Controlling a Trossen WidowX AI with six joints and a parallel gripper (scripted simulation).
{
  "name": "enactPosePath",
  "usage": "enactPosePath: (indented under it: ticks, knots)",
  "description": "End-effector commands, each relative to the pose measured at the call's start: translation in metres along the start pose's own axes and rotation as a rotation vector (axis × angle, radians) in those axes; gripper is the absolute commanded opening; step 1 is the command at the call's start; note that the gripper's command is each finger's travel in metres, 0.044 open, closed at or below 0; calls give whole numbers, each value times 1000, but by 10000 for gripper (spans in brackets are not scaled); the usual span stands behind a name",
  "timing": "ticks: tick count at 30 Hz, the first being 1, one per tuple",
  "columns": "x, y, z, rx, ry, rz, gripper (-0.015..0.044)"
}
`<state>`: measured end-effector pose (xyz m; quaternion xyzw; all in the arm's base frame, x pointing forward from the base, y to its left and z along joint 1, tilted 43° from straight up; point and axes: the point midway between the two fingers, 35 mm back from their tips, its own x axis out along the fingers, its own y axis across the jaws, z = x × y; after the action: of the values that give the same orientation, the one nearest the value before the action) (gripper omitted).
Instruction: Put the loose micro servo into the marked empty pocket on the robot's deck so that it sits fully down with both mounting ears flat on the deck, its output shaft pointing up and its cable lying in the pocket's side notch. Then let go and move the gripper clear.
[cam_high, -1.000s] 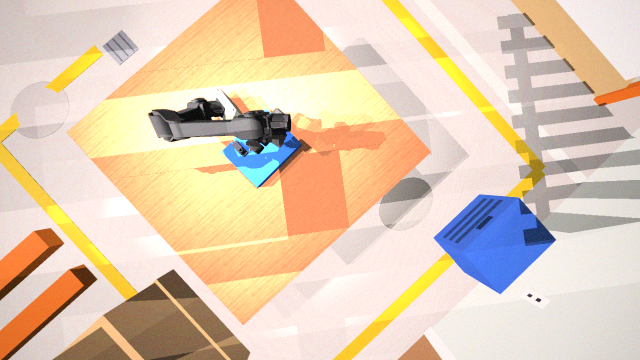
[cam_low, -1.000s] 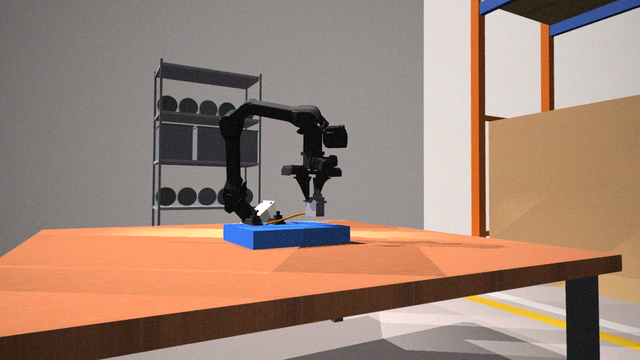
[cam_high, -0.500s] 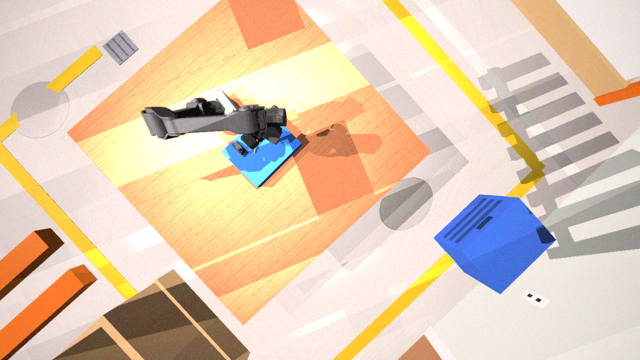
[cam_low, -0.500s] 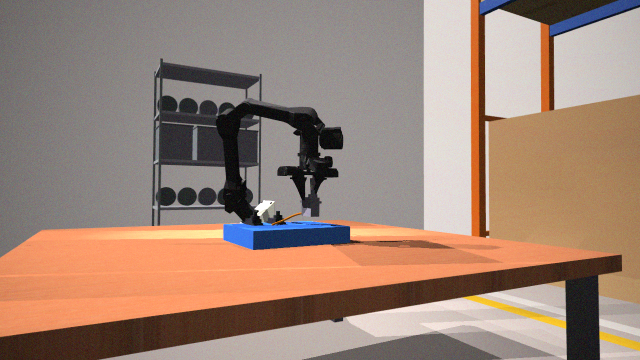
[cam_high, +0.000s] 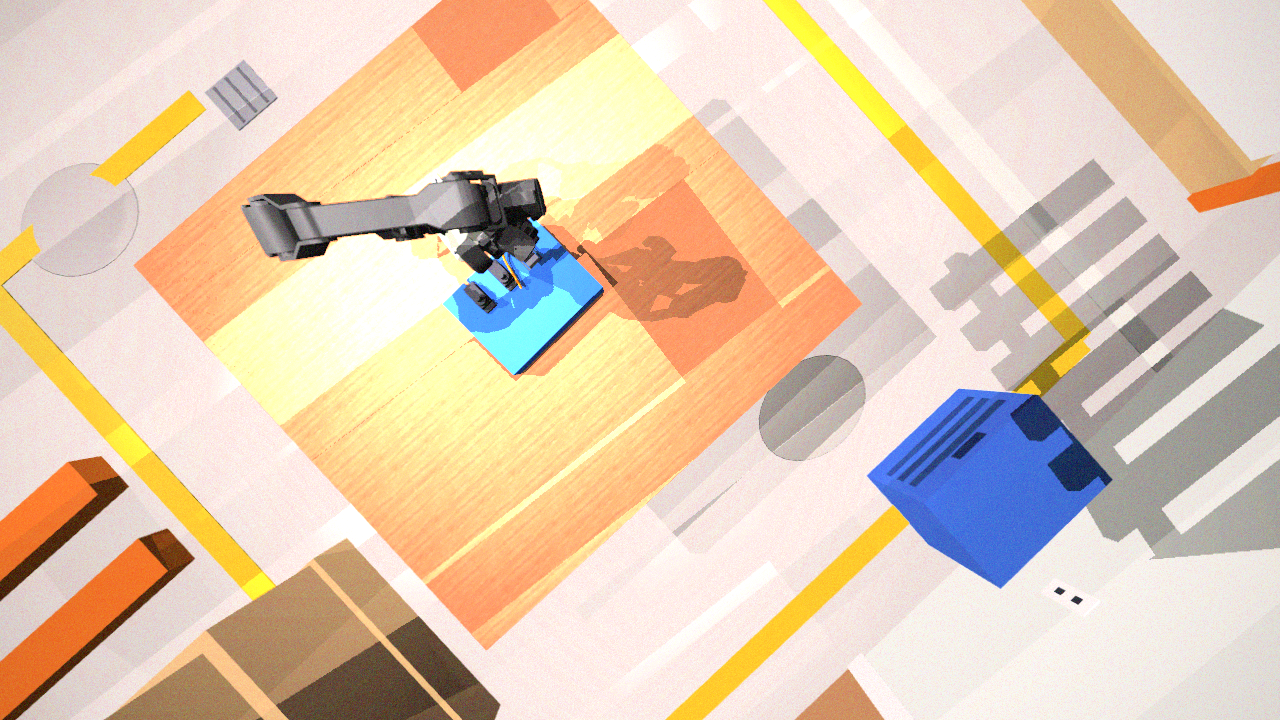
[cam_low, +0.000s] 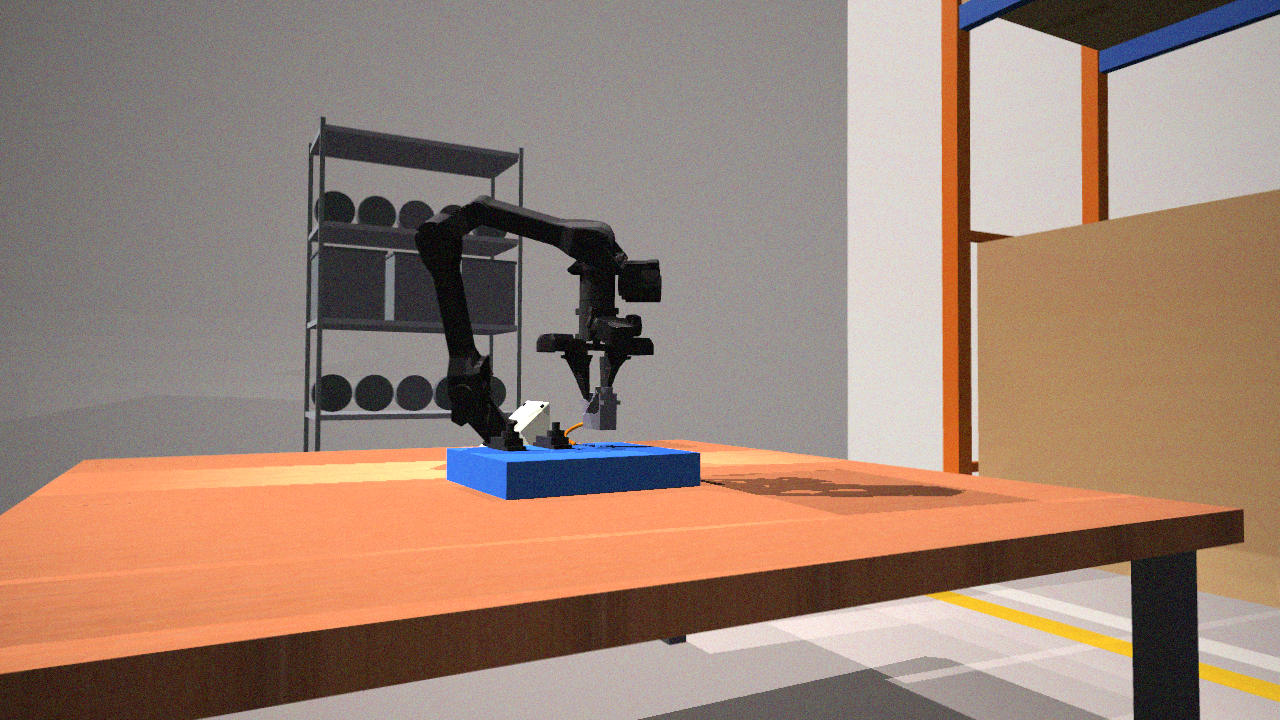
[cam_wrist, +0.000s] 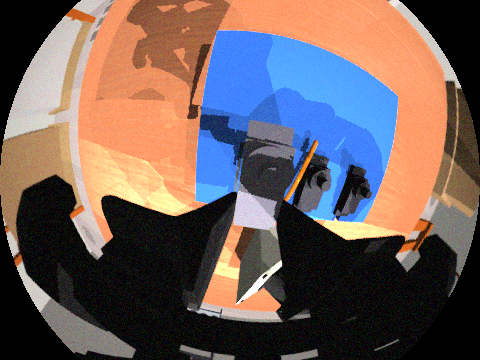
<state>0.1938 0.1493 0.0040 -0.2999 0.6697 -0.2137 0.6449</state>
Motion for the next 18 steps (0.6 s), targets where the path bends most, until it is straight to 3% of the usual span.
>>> enactPosePath:
  ticks: [1, 18]
  knots:
    - [-1, 1, -16, 3, -4, 6, 0]
    - [18, 1, -18, 4, -5, 5, 0]
